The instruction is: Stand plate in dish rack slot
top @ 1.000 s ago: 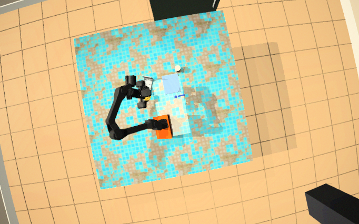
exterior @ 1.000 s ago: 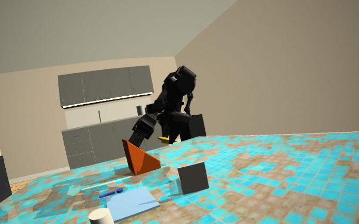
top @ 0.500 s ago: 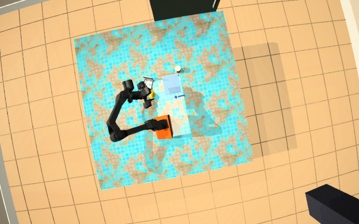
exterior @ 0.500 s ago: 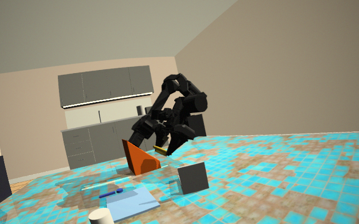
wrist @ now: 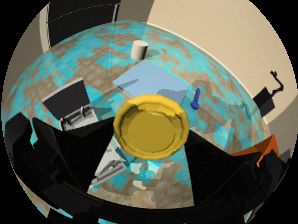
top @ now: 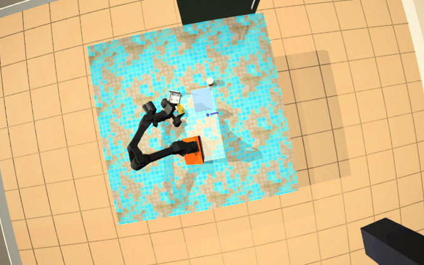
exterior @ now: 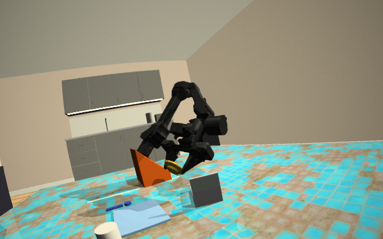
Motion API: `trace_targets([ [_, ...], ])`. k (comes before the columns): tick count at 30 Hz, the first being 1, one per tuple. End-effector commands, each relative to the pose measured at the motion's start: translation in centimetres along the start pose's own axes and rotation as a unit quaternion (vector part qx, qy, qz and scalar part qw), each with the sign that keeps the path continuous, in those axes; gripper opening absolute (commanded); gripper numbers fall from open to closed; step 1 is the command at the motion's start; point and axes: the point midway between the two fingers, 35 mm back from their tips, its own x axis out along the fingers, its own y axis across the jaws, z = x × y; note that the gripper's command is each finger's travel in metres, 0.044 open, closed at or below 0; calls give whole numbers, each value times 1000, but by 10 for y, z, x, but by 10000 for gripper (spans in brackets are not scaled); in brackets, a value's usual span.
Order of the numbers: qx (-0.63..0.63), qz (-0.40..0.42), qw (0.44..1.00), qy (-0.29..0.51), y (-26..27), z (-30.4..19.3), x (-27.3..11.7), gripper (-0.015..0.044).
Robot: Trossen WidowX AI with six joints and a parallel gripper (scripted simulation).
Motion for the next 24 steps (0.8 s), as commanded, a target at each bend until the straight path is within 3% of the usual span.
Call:
trace_targets([
  [1,-16,23,999,-35,2,-2,2,0],
  [24,-86,199,954,-209,19,-25,-10,0],
])
